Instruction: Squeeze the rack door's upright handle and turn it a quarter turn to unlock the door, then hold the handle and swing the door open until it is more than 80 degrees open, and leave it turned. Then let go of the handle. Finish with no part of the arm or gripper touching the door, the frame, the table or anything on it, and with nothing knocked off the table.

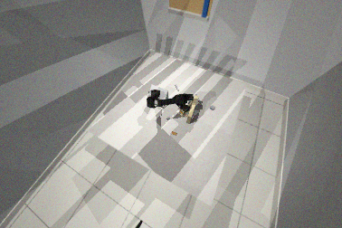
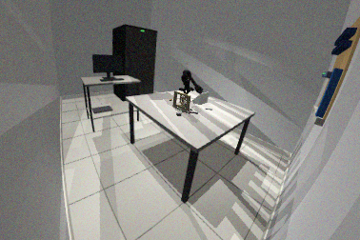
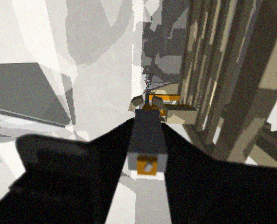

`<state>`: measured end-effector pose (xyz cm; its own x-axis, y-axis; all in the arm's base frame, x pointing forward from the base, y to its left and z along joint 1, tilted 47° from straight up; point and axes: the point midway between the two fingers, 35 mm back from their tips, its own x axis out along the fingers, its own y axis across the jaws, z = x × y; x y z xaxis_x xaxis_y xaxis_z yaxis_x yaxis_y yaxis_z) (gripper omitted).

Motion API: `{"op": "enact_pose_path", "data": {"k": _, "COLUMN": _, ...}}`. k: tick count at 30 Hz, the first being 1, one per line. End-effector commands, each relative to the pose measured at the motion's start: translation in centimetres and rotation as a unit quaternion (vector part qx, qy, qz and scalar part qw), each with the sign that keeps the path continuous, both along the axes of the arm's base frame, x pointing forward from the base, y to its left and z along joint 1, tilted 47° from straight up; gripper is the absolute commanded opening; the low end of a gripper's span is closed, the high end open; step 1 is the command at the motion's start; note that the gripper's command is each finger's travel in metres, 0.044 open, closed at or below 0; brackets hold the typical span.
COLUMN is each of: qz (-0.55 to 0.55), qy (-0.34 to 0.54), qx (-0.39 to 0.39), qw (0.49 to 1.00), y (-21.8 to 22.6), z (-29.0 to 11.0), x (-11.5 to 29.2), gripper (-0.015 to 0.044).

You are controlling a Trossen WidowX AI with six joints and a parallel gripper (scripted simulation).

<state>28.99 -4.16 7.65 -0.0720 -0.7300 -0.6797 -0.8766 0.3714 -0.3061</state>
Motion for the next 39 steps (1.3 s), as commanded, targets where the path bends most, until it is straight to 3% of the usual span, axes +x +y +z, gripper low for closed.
{"op": "enact_pose_path", "data": {"k": 1, "qz": -0.032, "qy": -0.038, "qx": 0.000, "qw": 0.999, "y": 0.4, "z": -0.4, "x": -0.6, "gripper": 0.0014}}
{"op": "enact_pose_path", "data": {"k": 39, "qz": -0.207, "qy": -0.223, "qx": -0.016, "qw": 0.952, "y": 5.2, "z": -5.1, "x": -4.8, "gripper": 0.0014}}
